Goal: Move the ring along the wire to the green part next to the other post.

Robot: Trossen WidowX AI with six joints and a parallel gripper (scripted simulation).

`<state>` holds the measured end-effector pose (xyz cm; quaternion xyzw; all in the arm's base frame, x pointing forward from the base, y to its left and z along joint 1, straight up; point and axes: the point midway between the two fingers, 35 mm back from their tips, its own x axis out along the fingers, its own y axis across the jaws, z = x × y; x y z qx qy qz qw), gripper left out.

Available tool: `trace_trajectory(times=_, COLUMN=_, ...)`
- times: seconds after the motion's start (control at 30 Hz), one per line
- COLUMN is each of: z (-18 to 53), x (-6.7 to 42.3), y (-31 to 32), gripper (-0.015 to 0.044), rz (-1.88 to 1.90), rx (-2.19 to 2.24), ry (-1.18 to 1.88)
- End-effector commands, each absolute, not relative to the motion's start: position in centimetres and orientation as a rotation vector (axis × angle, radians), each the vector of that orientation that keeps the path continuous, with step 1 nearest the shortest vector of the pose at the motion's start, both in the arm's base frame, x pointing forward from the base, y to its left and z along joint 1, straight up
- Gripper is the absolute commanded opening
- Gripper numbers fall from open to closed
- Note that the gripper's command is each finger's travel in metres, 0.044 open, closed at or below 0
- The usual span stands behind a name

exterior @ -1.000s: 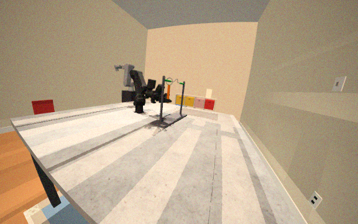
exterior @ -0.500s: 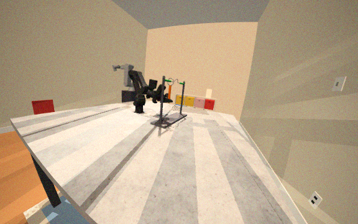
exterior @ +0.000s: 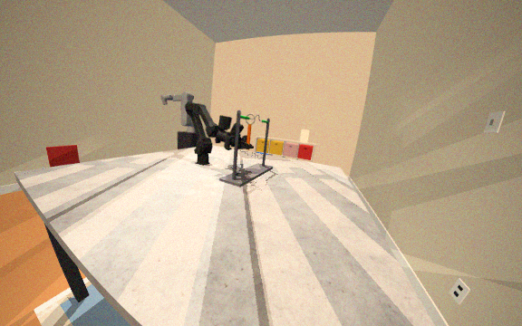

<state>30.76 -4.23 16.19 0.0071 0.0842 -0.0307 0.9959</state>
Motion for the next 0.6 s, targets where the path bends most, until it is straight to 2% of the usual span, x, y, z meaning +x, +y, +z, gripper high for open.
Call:
trace_trajectory(times=0.0, z=16.3, x=30.7, y=-3.7, gripper=-0.0150, rz=-0.066, rx=0.028, ry=0.164)
trace_trajectory(times=0.57, z=16.6, x=31.0, y=-0.1, gripper=-0.0150, rz=-0.094, rx=0.197, ry=0.165)
